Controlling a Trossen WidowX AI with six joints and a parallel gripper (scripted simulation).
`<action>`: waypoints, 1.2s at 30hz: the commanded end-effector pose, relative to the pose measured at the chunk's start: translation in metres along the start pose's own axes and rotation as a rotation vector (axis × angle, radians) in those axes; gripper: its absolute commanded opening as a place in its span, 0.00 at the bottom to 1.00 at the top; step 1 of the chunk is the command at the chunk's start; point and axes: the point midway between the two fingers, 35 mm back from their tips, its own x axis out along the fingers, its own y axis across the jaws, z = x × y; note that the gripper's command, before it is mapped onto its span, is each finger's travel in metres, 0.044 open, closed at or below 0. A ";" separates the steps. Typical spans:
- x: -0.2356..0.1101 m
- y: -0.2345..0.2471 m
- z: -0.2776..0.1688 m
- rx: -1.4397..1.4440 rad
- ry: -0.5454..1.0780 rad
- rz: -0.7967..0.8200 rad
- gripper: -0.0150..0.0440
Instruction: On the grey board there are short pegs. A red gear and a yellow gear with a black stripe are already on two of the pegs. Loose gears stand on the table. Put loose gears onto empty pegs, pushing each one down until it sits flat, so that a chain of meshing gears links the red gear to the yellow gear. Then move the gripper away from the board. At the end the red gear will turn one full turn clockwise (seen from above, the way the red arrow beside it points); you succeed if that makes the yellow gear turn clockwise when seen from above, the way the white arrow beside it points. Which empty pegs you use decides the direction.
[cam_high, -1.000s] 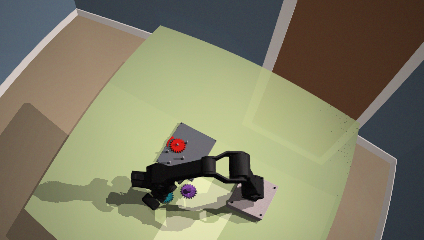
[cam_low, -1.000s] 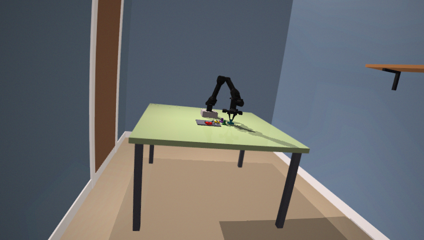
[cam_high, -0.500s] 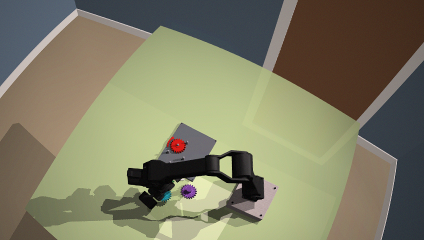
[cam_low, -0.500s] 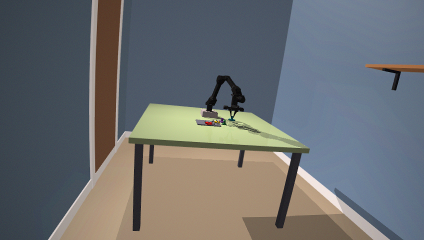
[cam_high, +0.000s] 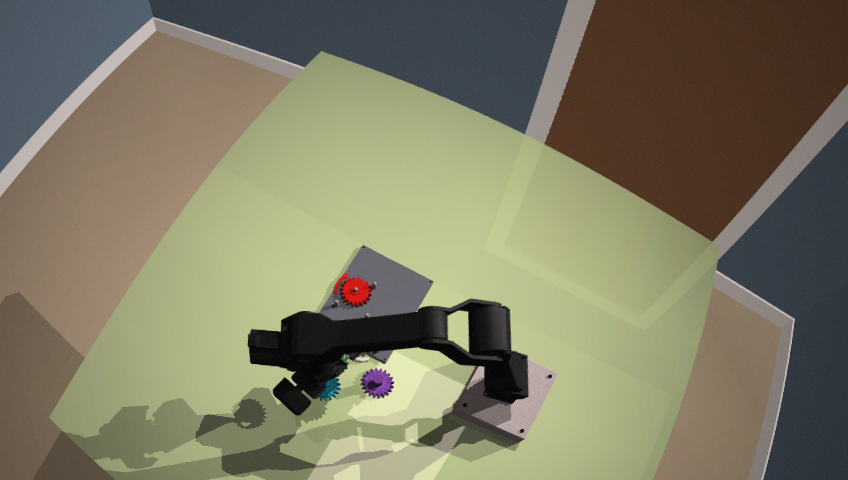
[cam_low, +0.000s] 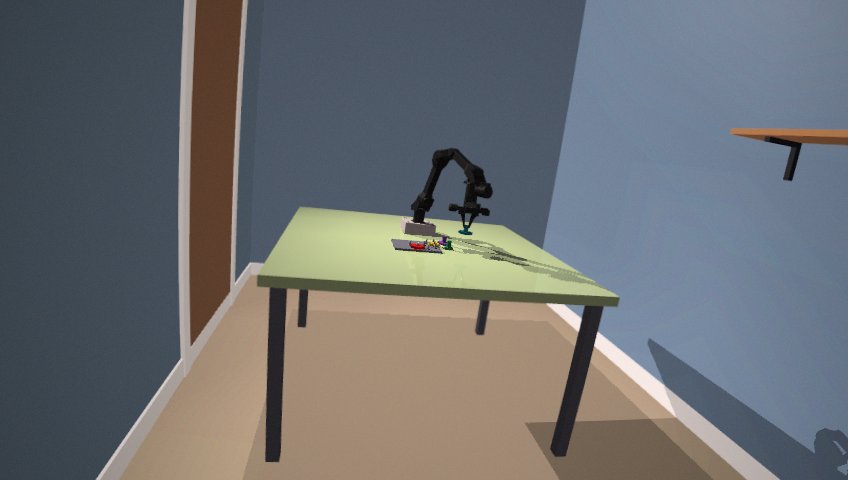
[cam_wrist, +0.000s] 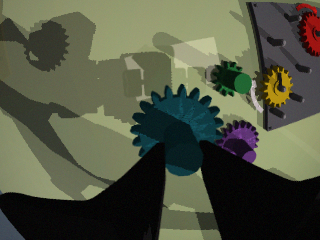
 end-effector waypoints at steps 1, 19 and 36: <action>-0.013 0.001 0.000 0.002 -0.002 0.005 0.25; -0.055 0.000 -0.005 0.003 -0.001 0.004 0.25; -0.055 -0.022 0.008 0.002 -0.003 0.001 0.25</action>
